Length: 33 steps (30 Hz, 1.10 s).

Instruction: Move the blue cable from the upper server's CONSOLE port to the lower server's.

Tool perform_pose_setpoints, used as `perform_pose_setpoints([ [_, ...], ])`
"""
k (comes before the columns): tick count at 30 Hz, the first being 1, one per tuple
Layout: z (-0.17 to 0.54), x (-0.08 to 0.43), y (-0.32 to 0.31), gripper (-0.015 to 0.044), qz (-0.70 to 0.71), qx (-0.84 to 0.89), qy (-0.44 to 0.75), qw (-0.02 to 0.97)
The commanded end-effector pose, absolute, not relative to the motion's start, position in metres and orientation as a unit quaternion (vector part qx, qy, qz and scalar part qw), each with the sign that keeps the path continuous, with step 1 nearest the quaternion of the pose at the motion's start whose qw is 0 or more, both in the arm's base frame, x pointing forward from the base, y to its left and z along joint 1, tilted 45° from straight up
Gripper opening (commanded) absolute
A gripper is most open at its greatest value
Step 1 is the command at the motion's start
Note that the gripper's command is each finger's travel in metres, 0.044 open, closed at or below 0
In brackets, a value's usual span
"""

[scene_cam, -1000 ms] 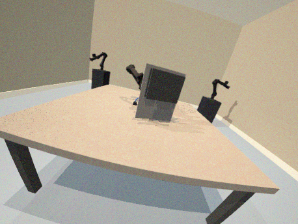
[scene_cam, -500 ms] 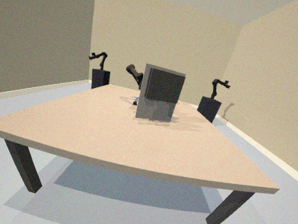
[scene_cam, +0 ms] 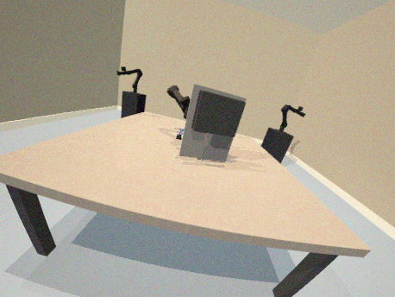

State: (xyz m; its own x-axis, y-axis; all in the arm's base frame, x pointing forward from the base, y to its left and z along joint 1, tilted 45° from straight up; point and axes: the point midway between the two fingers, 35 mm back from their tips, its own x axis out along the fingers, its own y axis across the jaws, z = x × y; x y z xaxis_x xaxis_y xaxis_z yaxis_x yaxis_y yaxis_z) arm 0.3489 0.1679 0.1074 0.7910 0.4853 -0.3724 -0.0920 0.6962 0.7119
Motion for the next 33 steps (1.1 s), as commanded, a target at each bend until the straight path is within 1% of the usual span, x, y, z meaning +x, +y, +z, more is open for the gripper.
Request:
perform_pose_setpoints([
  [1, 0.1096, 0.3504, 0.1692, 0.0000, 0.170, 0.352, 0.278, 0.878],
  [33, 0.1099, 0.3580, 0.1705, 0.0000, 0.171, 0.351, 0.278, 0.877],
])
